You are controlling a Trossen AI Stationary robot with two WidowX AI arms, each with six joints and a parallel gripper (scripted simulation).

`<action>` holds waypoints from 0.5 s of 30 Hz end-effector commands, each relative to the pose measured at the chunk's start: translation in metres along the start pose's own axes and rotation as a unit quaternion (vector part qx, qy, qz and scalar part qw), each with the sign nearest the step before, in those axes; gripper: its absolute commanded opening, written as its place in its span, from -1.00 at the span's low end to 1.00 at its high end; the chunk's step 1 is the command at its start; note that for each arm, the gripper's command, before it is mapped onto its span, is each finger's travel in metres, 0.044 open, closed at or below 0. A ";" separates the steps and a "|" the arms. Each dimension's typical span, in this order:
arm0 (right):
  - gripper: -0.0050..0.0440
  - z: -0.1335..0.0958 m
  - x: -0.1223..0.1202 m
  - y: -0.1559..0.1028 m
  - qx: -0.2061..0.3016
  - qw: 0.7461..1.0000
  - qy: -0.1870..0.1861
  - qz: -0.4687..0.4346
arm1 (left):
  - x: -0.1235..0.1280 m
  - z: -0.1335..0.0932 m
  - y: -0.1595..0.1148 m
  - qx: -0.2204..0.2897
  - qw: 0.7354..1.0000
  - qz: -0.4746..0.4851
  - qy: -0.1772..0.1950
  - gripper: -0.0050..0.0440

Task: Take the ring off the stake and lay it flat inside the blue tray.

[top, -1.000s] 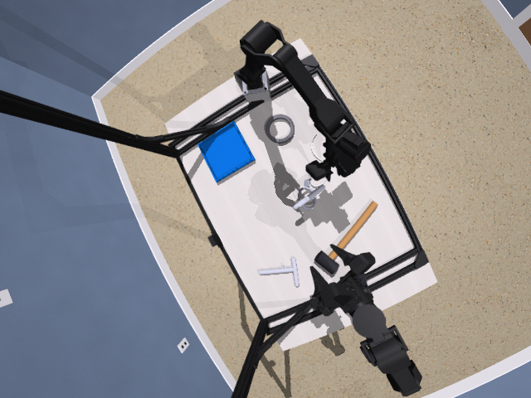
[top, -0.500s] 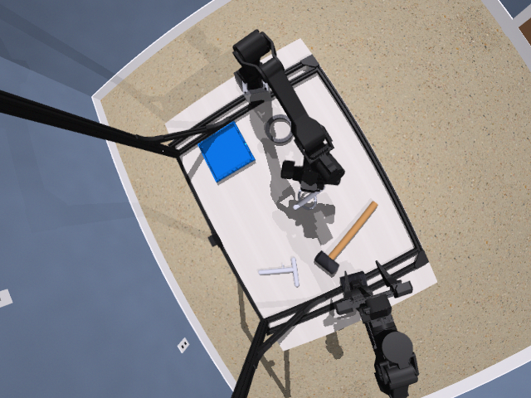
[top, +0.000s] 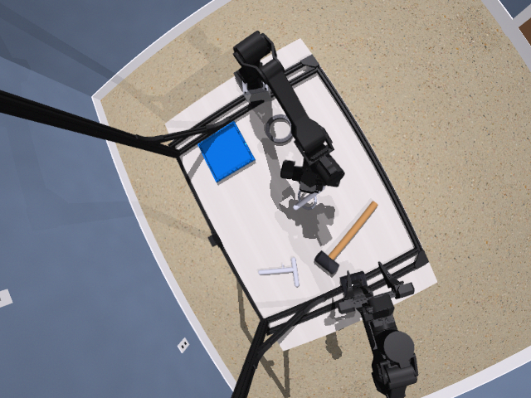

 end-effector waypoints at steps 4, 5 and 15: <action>0.84 0.000 0.000 -0.001 0.003 1.000 0.001 0.003 | -0.001 0.002 -0.001 0.002 1.000 0.000 0.000 0.02; 0.84 0.000 0.000 -0.001 0.003 1.000 0.001 0.003 | -0.004 0.008 -0.005 0.005 1.000 -0.005 -0.003 0.02; 0.84 0.000 0.000 -0.001 0.003 1.000 0.001 0.003 | 0.004 0.039 -0.065 0.000 1.000 0.002 0.001 0.02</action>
Point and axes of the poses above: on each arm, the point midway between the two fingers, 35 mm back from their tips, its own z axis out along the fingers, its own x axis across the jaws, y = z × x, the point moved 9 cm from there along -z, back along the fingers, and after that the axes turned 8 degrees about -z, right-handed, at the moved point
